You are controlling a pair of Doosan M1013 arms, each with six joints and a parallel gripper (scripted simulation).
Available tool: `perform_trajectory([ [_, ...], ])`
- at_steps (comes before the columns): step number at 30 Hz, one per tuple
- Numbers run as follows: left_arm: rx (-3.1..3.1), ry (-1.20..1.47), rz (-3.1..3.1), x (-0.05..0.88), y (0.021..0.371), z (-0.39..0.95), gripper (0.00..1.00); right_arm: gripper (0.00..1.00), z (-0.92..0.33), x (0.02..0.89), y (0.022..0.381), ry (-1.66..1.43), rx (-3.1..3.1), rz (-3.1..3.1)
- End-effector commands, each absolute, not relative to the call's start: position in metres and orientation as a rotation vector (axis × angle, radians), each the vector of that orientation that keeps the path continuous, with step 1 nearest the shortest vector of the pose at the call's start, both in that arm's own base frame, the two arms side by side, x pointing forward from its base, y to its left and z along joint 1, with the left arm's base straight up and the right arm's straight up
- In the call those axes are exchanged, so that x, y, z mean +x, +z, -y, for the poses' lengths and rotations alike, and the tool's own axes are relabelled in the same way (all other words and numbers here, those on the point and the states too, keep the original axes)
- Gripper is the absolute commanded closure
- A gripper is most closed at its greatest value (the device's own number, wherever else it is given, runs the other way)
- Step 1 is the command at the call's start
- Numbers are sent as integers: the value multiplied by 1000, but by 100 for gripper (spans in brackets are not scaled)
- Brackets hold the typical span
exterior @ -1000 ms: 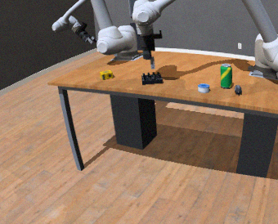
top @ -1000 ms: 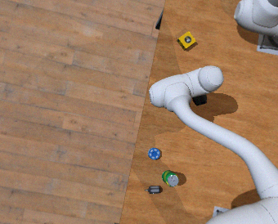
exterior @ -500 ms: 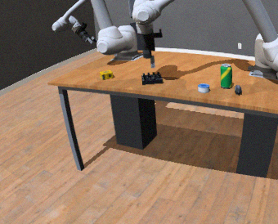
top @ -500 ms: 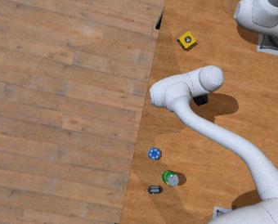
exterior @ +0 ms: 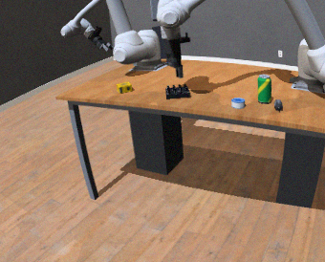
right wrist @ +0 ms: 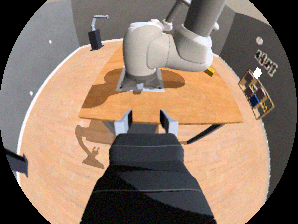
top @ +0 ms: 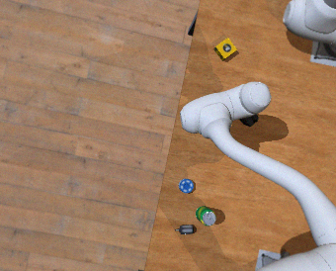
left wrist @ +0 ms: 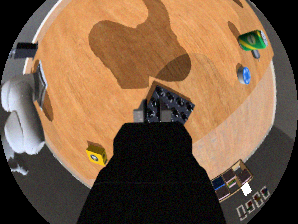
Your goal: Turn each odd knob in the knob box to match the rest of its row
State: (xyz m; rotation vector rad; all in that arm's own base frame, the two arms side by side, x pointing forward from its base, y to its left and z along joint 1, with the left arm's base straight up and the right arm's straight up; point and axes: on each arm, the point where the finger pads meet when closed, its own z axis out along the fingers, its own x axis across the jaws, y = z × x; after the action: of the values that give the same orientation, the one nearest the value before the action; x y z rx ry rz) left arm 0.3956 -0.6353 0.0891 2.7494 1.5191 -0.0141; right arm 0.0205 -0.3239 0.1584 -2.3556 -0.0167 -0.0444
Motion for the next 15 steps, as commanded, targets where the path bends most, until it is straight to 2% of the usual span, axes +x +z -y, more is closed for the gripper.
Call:
perform_trajectory([
  [1, 2622, 0, -1728, 393, 91, 636, 54, 0, 324, 21, 159, -45, -2357, 17],
  [15, 2203, -1, -2238, 389, 94, 640, 54, 0, 324, 21, 159, -45, -2357, 17],
])
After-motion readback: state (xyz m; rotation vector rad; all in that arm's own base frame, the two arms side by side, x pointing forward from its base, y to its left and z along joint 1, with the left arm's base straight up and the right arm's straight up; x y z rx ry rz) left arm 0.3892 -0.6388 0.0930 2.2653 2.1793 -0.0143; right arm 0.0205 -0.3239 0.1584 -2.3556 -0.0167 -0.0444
